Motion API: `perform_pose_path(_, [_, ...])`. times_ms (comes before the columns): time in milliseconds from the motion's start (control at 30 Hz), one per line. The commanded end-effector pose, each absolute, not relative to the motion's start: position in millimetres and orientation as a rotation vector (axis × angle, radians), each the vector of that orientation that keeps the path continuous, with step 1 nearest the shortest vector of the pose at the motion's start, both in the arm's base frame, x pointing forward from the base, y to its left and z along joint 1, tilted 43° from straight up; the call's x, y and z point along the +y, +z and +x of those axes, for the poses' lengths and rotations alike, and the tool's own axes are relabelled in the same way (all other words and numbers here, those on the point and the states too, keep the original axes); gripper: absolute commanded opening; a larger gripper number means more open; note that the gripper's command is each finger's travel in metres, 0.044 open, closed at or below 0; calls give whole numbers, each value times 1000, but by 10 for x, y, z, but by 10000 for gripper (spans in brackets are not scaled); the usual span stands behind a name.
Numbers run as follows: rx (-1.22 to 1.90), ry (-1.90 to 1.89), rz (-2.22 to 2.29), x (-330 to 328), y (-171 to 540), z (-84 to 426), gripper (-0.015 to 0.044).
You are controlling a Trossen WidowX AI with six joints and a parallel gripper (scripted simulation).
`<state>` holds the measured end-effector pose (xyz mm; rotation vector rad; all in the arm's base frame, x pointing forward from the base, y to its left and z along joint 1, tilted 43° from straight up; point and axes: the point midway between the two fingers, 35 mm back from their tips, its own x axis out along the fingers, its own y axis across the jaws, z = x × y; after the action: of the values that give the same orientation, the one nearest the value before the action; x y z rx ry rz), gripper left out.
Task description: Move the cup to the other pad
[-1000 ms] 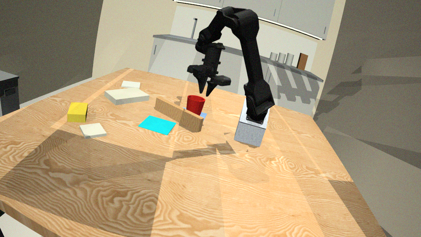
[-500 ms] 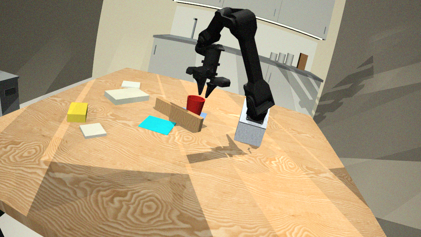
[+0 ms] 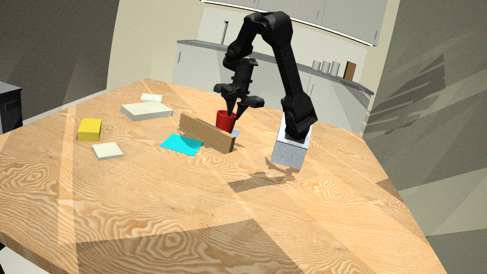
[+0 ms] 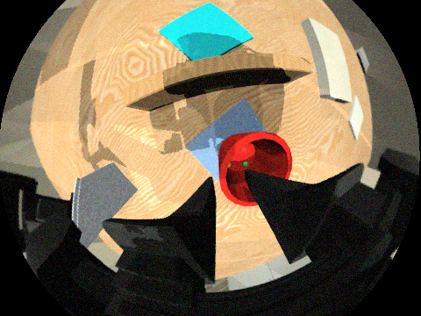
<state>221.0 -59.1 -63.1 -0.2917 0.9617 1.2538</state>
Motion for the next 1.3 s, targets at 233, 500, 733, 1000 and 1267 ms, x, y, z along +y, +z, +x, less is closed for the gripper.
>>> perform_pose_path(233, [961, 1257, -281, -440, -763, 2185, 148])
perform_pose_path(500, [960, 1258, -279, -349, -846, 2172, 148])
perform_pose_path(733, [960, 1258, -279, -341, -853, 2171, 148])
perform_pose_path(1000, [960, 1258, -288, -361, -847, 2183, 36])
perform_pose_path(1267, [960, 1258, -288, -361, -847, 2183, 0])
